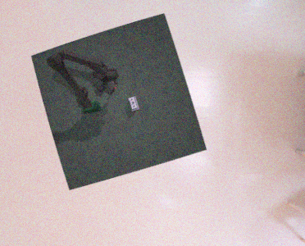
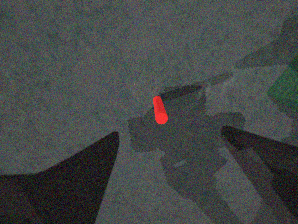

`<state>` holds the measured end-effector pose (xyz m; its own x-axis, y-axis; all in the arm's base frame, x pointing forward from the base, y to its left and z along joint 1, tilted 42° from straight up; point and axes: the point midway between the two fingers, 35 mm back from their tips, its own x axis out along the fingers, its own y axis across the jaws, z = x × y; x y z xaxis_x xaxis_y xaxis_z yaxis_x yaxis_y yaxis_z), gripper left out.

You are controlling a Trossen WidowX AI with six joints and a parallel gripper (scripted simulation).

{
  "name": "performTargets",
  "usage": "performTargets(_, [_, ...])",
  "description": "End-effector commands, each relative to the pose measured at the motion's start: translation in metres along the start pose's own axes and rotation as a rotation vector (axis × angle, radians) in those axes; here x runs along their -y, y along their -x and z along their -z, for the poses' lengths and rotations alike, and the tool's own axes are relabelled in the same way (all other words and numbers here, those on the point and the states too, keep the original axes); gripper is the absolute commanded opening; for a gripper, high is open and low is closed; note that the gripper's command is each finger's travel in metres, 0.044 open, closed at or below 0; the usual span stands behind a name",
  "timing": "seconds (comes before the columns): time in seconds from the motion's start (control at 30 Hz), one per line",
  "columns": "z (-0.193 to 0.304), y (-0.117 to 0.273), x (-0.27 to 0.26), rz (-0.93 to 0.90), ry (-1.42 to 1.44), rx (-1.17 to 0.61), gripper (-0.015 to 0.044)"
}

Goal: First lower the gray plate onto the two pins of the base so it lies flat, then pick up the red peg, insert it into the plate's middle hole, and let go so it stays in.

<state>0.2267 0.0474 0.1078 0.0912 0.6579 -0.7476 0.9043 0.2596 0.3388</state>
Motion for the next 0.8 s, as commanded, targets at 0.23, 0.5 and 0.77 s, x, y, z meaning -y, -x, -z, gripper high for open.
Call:
performTargets(0.23, [0.001, -0.023, -0.002, -0.009, -0.003, -0.002, 0.044])
performTargets(0.5, [0.0, -0.036, -0.003, -0.008, -0.003, 0.0, 0.044])
performTargets(0.77, [0.0, -0.049, -0.004, -0.008, -0.003, 0.0, 0.044])
